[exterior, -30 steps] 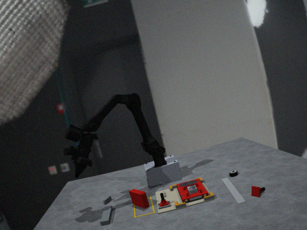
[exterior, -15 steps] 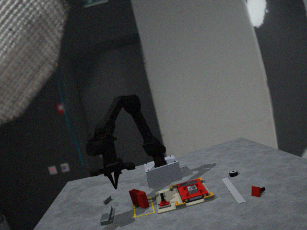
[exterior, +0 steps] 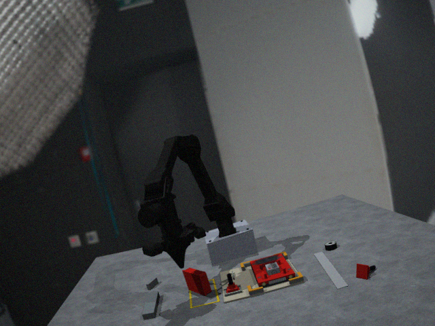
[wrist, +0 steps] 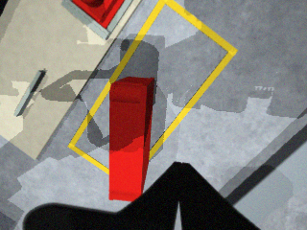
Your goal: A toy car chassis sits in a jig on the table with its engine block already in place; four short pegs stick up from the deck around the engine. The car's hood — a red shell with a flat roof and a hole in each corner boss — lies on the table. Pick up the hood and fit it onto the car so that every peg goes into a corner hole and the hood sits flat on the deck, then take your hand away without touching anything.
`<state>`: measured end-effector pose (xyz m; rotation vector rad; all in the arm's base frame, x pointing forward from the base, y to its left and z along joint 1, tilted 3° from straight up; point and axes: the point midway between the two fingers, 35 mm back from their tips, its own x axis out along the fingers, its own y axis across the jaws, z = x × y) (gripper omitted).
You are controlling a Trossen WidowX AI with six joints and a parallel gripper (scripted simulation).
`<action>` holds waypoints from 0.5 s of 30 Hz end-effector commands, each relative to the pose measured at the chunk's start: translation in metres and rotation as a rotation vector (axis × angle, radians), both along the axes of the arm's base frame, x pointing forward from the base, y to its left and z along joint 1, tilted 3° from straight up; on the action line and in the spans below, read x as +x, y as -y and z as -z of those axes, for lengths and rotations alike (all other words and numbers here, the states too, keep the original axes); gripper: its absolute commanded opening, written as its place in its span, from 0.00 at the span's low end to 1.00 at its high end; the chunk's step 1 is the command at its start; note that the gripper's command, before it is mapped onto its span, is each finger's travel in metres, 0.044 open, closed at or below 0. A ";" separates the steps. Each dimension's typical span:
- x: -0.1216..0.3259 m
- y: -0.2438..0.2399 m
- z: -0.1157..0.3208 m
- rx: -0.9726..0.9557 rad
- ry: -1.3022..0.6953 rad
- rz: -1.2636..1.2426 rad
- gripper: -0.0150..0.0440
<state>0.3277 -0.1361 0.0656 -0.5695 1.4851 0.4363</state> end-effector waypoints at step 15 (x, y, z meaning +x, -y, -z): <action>0.001 0.002 0.046 0.000 -0.010 -0.010 0.25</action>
